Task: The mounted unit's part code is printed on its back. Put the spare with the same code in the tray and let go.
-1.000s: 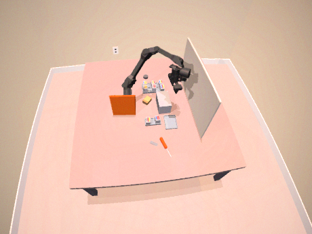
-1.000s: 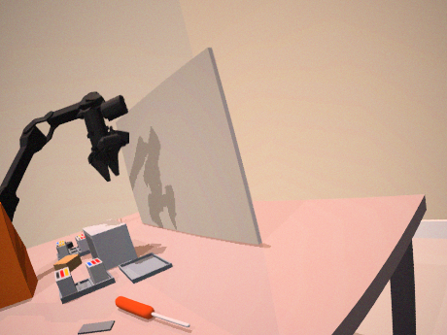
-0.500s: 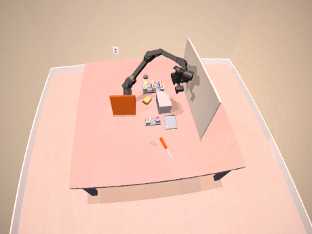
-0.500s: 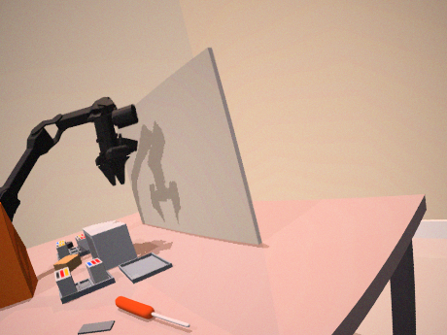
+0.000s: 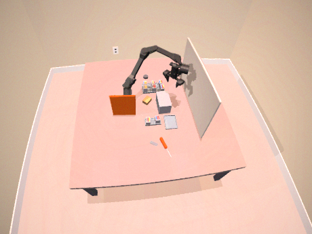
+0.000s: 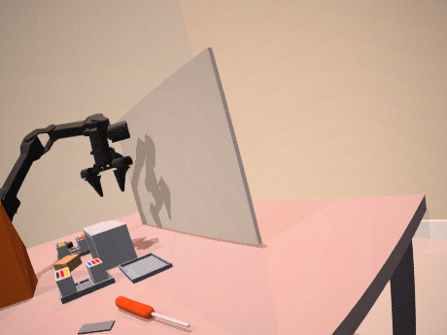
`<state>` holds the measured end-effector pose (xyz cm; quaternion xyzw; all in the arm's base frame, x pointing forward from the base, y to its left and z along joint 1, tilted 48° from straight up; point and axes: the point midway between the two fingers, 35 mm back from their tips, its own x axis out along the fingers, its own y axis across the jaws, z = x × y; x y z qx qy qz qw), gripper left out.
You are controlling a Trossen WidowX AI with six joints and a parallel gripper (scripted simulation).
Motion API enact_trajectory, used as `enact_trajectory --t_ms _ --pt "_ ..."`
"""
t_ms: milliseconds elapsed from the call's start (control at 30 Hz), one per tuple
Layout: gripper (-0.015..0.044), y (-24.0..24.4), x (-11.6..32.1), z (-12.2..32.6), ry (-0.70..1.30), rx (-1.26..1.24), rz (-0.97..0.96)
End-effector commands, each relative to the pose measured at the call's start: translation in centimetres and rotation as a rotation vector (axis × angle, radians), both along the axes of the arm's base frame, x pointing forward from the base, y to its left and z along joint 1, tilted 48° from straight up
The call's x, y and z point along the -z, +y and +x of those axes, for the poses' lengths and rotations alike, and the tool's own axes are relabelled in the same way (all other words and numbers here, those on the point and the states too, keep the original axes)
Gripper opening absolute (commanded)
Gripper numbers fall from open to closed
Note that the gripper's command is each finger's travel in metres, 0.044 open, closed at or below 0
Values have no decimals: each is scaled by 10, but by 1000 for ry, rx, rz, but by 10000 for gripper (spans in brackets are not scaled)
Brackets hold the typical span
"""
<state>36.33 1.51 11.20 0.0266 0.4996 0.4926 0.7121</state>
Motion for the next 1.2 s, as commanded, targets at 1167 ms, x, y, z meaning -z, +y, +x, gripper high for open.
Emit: enact_trajectory --t_ms 1167 --pt "300 127 -20 -63 -747 -677 9"
